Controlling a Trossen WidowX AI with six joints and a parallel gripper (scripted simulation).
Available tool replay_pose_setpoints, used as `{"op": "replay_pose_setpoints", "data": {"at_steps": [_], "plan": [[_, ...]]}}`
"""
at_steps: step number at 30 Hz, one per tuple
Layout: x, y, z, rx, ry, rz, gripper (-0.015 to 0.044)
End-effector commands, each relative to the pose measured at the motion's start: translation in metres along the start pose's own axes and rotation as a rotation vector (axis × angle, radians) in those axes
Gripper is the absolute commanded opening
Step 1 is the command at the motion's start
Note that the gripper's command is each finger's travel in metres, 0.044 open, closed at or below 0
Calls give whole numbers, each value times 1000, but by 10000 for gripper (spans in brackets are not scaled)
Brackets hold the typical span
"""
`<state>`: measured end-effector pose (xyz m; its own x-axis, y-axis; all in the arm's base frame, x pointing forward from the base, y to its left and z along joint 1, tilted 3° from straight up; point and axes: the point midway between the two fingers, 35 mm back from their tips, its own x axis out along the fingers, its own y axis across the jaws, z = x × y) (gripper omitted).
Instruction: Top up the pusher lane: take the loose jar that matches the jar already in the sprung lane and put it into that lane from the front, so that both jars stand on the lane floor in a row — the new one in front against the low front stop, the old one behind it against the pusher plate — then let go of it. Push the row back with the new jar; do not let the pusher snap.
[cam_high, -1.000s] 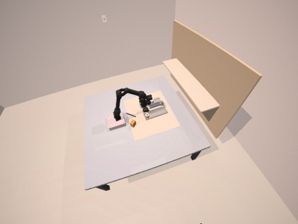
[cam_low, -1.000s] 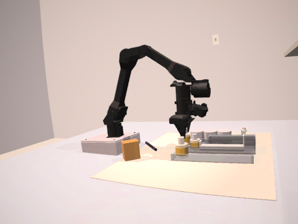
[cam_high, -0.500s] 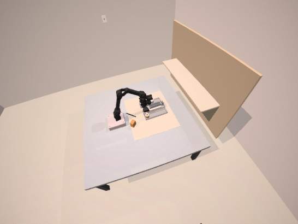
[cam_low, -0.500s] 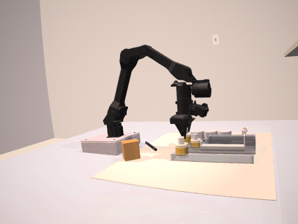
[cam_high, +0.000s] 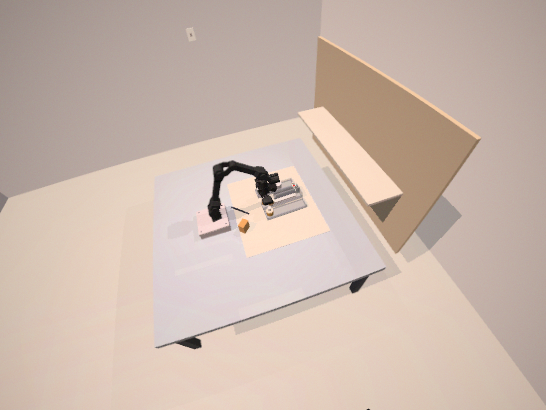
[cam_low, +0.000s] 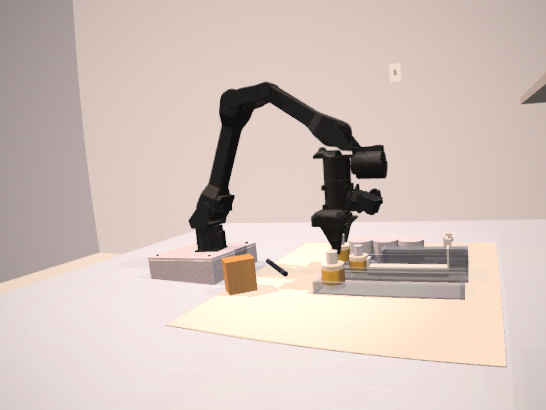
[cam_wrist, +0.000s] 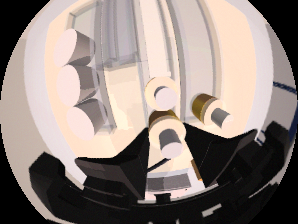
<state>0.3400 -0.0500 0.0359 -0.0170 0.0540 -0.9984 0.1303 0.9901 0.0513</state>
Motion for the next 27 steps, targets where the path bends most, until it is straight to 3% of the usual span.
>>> {"op": "replay_pose_setpoints", "data": {"at_steps": [1,27], "plan": [[-3,0,7,2,-27,-2,0],[-3,0,10,2,-28,-2,0]]}}
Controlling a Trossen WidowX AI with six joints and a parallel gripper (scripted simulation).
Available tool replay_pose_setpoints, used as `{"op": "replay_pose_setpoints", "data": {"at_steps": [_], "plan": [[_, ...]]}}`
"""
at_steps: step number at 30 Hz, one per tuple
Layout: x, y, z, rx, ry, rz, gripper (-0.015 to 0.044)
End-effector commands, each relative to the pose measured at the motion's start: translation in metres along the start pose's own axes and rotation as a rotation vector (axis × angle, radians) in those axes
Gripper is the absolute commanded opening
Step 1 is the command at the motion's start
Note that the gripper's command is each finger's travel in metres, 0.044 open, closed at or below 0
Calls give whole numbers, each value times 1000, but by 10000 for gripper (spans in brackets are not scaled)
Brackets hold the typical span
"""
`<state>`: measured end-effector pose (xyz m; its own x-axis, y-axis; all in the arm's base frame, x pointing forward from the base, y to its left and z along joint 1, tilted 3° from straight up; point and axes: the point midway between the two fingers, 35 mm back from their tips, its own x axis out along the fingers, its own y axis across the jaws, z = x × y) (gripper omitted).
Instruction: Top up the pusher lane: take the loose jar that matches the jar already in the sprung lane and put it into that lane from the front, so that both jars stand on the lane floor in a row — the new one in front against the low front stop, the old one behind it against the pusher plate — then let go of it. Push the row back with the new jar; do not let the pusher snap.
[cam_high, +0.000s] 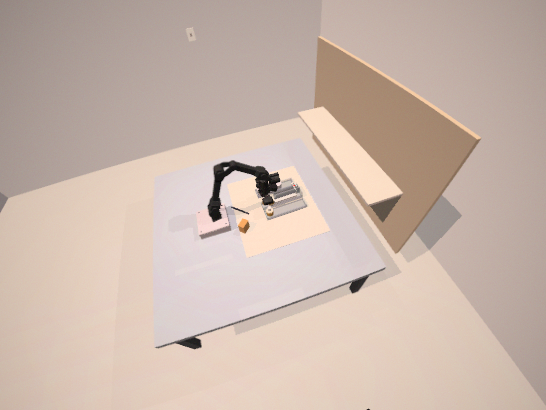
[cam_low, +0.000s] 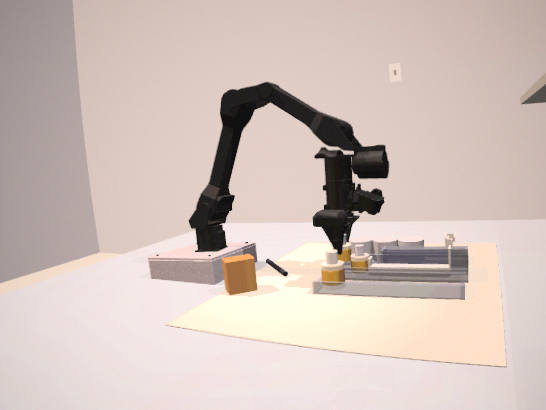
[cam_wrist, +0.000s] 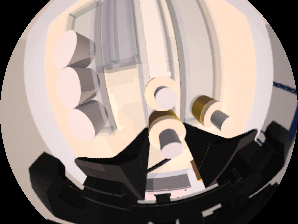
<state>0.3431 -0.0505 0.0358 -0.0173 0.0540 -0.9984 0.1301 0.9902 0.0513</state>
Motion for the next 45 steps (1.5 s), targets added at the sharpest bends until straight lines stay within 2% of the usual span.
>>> {"op": "replay_pose_setpoints", "data": {"at_steps": [1,45], "plan": [[-3,0,7,2,-28,-2,0],[9,0,7,2,-28,-2,0]]}}
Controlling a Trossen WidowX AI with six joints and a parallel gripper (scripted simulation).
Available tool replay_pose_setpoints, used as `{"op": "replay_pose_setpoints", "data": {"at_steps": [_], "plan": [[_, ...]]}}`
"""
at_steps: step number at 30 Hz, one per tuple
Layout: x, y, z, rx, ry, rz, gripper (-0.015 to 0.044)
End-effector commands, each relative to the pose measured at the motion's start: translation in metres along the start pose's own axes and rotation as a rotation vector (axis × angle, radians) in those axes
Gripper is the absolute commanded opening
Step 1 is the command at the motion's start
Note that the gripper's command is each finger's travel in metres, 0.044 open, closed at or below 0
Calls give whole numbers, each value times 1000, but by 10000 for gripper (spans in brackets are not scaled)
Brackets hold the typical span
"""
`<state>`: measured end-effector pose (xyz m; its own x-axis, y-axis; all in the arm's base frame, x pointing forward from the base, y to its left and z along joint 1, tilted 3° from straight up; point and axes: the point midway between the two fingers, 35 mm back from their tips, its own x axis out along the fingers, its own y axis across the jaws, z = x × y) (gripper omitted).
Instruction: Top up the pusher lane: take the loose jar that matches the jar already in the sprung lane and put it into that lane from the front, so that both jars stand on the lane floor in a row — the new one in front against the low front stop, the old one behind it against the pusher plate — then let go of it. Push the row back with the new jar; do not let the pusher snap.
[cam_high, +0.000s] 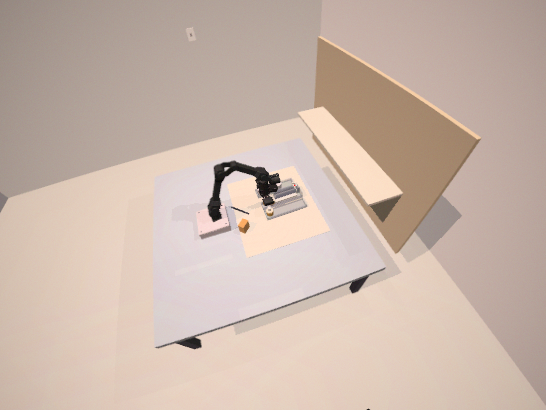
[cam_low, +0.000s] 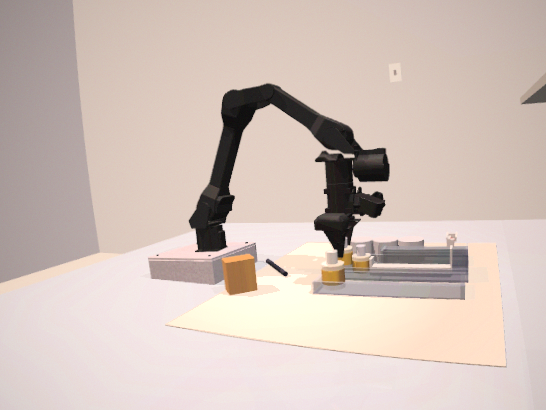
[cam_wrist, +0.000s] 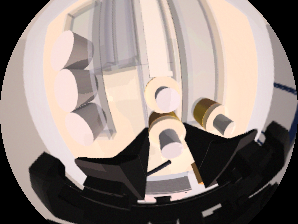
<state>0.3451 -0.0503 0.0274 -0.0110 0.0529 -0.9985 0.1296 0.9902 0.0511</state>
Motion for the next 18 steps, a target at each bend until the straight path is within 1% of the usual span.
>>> {"op": "replay_pose_setpoints", "data": {"at_steps": [1,18], "plan": [[1,0,5,2,-21,-2,0],[6,0,4,2,-21,-2,0]]}}
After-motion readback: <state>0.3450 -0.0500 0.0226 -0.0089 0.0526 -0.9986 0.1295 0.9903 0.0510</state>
